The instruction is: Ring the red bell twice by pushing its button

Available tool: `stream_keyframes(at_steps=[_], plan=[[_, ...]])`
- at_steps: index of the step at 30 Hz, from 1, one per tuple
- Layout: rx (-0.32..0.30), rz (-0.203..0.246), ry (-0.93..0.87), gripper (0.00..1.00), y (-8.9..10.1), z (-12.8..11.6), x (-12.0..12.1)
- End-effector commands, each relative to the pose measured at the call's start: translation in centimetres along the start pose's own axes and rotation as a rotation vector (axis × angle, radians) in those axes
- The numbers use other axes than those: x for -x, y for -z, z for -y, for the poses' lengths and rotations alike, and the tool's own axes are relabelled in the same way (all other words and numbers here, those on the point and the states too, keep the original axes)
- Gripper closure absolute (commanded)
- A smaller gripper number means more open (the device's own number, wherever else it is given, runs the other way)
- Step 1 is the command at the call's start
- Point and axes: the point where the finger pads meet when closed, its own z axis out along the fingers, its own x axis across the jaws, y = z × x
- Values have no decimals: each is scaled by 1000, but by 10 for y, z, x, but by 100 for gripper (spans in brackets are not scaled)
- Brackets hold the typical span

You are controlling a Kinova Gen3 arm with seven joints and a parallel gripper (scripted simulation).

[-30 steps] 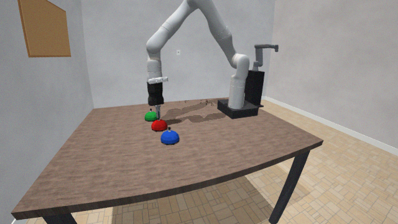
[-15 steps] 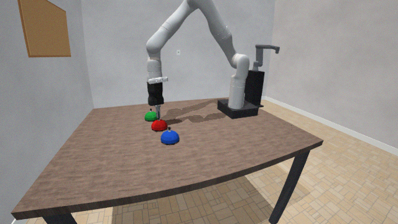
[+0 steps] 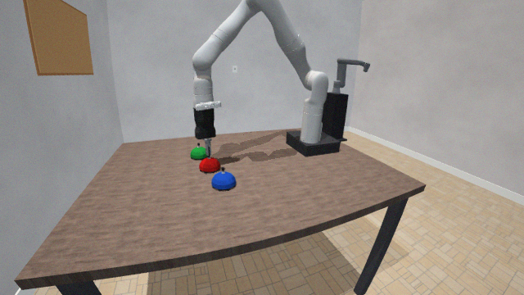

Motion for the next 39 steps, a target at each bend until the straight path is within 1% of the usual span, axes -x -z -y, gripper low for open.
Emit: stream_keyframes(at_steps=[1, 22, 28, 34, 36, 39], plan=[[0, 1, 0, 83, -1, 0, 0], [0, 1, 0, 83, 2, 0, 0], [0, 1, 0, 83, 12, 0, 0], [0, 1, 0, 83, 28, 0, 0], [0, 1, 0, 83, 28, 0, 0], [0, 1, 0, 83, 37, 0, 0]])
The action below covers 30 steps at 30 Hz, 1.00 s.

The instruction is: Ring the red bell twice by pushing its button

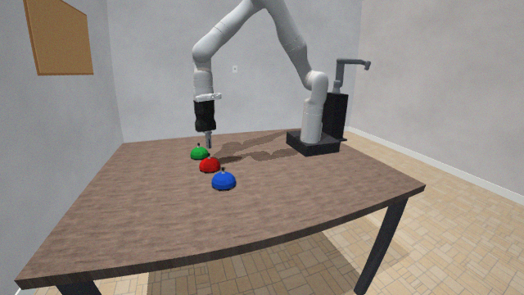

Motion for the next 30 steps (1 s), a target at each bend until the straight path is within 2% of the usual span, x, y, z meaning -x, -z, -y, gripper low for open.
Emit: stream_keyframes(at_steps=[1, 12, 30], plan=[[2, -12, 1, 83, 11, 0, -3], [2, -12, 1, 83, 36, 0, -3], [2, -12, 1, 83, 41, 0, -3]])
